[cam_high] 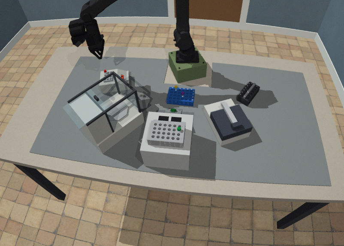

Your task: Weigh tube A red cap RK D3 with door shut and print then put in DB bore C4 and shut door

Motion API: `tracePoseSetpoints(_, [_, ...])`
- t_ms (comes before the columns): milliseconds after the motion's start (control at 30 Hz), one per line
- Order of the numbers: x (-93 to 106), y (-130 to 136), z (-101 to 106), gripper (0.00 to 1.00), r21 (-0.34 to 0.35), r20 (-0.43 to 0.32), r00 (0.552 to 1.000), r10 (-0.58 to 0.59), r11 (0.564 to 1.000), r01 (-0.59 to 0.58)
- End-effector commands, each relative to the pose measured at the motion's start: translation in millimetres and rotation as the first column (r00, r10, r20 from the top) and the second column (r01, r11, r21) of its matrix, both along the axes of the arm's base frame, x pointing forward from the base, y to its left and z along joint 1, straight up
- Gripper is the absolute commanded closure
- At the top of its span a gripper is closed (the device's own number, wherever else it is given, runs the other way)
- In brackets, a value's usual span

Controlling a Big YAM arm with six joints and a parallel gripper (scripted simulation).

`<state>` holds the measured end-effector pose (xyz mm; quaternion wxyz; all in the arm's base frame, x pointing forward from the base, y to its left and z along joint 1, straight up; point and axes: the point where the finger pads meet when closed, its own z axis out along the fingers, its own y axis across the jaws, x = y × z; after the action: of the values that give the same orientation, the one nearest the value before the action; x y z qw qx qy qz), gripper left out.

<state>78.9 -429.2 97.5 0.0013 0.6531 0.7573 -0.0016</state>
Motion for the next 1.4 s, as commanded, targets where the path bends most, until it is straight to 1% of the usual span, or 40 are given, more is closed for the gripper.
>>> tracePoseSetpoints(0, [3.7, -21.1, 38.7, 0.7, -0.071, 0.013, 1.0, 0.001, 0.998, 0.0])
tracePoseSetpoints(133, [3.0, -21.0, 45.7, 0.7, -0.071, 0.013, 1.0, 0.001, 0.997, 0.0])
tracePoseSetpoints(200, [3.0, -21.0, 45.7, 0.7, -0.071, 0.013, 1.0, 0.001, 0.997, 0.0])
tracePoseSetpoints(233, [2.9, -21.1, 37.0, 0.7, -0.048, 0.009, 1.0, 0.0, 0.999, 0.0])
tracePoseSetpoints(333, [2.4, -20.8, 52.6, 0.7, -0.071, 0.013, 1.0, 0.001, 0.997, 0.0])
tracePoseSetpoints(700, [0.6, -20.3, 71.6, 0.7, -0.072, 0.013, 1.0, 0.001, 0.997, 0.0])
tracePoseSetpoints(767, [0.6, -20.3, 71.6, 0.7, -0.072, 0.013, 1.0, 0.001, 0.997, 0.0])
tracePoseSetpoints(800, [0.6, -21.1, 62.4, 0.7, -0.047, 0.008, 1.0, 0.0, 0.999, 0.0])
tracePoseSetpoints(933, [-0.2, -20.0, 80.2, 0.7, -0.072, 0.013, 1.0, 0.001, 0.997, 0.0])
tracePoseSetpoints(1200, [-1.5, -19.5, 93.9, 0.7, -0.073, 0.013, 1.0, -0.001, 0.997, 0.002])
tracePoseSetpoints(1333, [-1.8, -19.7, 95.3, 0.7, -0.068, 0.012, 1.0, -0.001, 0.998, 0.002])
tracePoseSetpoints(1367, [-1.6, -20.2, 92.6, 0.7, -0.059, 0.01, 1.0, -0.002, 0.998, 0.002])
